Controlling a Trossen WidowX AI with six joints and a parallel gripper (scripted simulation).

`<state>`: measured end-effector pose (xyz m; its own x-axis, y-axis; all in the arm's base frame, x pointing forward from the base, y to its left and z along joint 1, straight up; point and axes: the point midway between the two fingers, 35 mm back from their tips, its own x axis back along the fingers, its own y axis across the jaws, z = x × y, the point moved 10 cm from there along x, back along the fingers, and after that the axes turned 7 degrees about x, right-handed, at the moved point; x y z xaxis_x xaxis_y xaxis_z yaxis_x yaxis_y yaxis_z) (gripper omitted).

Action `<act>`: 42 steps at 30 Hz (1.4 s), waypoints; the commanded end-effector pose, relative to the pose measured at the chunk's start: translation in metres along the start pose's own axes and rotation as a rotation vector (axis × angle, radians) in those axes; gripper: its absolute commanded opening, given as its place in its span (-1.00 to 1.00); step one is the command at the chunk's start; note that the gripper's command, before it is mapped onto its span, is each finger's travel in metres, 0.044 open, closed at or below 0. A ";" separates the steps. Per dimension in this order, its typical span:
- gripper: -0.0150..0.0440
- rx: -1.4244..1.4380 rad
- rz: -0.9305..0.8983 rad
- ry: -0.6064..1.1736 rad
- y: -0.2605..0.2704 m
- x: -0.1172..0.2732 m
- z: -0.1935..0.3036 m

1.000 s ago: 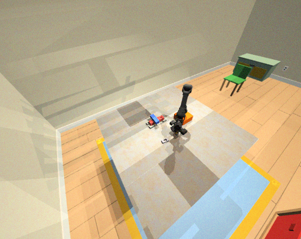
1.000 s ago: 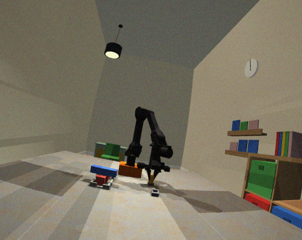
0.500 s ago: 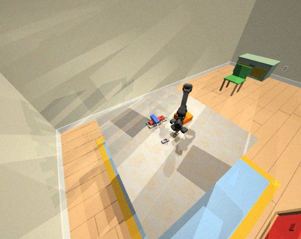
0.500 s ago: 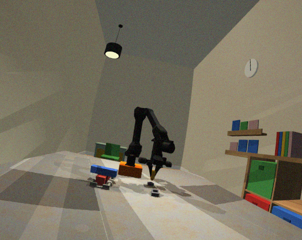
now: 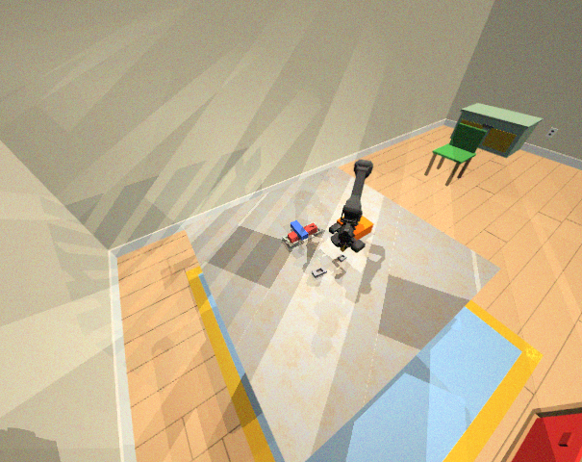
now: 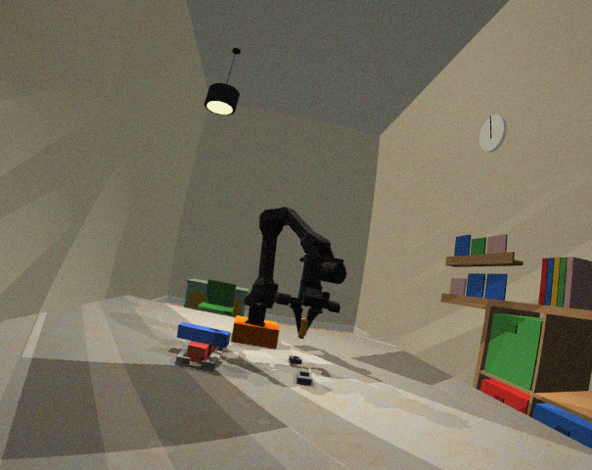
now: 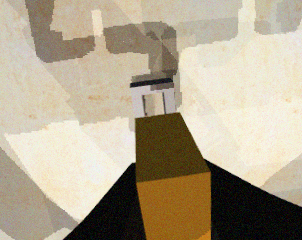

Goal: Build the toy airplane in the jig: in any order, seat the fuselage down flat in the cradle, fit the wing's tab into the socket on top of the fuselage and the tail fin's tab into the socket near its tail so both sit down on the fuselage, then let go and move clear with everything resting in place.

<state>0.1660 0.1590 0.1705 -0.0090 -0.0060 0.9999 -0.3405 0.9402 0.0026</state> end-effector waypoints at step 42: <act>-0.49 -0.045 -0.001 -0.013 -0.077 0.041 -0.015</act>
<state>0.2006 0.1004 0.2144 -0.0239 -0.0088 0.9997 -0.2995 0.9541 0.0012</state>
